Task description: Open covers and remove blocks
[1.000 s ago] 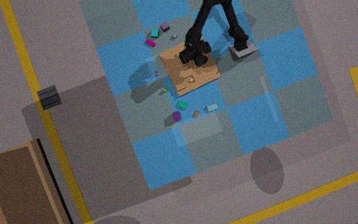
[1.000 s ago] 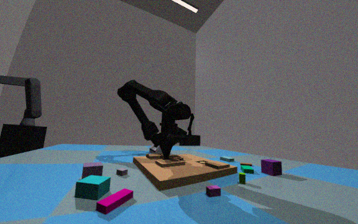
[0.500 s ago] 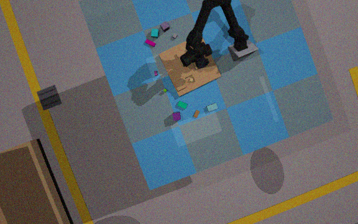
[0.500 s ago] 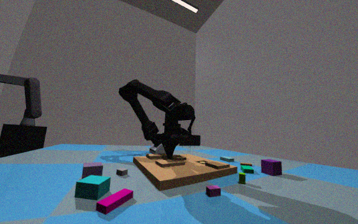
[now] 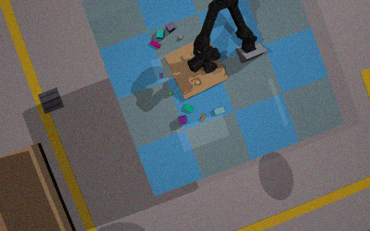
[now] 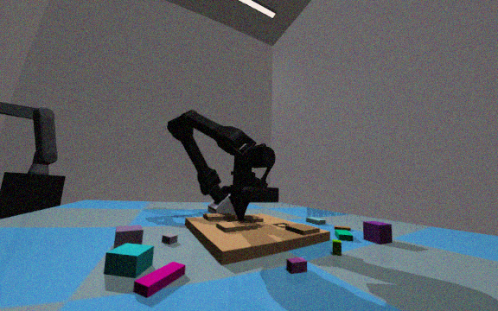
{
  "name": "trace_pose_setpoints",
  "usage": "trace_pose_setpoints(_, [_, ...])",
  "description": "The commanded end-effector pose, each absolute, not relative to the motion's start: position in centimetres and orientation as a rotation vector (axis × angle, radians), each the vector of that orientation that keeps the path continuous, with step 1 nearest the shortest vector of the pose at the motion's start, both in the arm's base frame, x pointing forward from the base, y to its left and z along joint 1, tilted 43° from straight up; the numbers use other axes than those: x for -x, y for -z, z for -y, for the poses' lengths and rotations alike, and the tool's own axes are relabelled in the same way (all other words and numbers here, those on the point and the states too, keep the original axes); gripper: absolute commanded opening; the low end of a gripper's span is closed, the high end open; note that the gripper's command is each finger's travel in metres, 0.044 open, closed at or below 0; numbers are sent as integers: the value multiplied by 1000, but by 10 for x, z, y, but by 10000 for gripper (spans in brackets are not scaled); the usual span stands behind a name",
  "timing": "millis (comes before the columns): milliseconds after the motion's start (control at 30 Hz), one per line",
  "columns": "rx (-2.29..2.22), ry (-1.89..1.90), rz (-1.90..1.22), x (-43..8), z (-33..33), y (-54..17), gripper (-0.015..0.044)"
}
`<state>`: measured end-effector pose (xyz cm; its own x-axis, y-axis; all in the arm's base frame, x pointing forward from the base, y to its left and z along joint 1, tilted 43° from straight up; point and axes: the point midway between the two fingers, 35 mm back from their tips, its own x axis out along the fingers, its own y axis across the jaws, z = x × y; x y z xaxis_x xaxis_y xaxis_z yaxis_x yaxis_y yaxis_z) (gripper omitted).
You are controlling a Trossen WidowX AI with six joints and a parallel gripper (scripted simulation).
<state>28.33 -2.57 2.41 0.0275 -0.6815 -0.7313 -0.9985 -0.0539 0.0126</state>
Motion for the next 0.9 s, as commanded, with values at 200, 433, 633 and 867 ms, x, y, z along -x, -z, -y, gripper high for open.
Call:
trace_pose_setpoints(200, [1781, -801, -1710, -281, 18, -14, 0])
trace_pose_setpoints(433, [1782, -800, -1711, -280, 13, -9, 0])
trace_pose_setpoints(633, [1782, -799, -1712, -279, 9, -5, 0])
trace_pose_setpoints(867, [1782, -800, -1711, -279, 4, -10, 0])
